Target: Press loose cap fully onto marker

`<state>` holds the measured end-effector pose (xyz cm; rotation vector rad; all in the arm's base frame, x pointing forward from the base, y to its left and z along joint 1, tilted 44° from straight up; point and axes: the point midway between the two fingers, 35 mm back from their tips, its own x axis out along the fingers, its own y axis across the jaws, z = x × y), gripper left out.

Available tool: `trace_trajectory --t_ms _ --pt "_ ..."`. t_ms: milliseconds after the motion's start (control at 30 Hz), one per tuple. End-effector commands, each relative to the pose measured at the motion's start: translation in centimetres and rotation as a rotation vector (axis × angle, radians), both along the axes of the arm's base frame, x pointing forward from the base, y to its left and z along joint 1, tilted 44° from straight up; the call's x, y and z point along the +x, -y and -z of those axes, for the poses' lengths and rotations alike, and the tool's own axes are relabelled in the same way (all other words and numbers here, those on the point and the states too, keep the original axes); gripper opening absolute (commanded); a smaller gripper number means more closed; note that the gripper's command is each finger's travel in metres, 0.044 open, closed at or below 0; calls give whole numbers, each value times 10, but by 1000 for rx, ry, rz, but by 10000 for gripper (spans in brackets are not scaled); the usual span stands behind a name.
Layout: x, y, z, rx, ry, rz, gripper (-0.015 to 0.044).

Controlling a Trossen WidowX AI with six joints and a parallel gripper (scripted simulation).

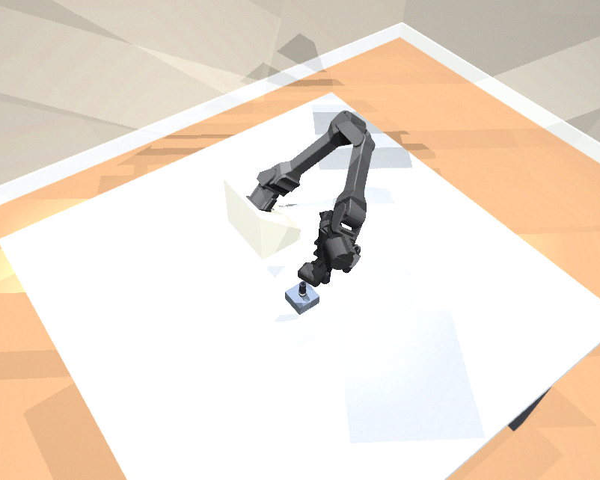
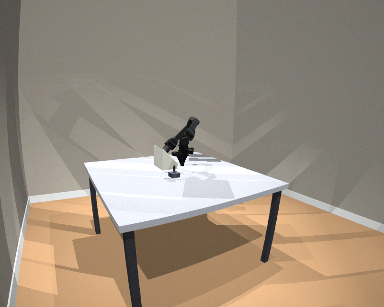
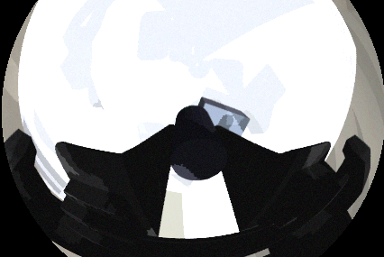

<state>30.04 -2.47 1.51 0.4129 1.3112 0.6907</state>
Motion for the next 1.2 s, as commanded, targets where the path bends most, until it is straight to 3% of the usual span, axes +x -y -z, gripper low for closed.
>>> trace_trajectory --t_ms 0,500,1167 --pt "-7 15 6 -4 3 -1 0" --pt "-34 52 22 15 7 -10 0" --pt "-31 38 38 15 8 -10 0"
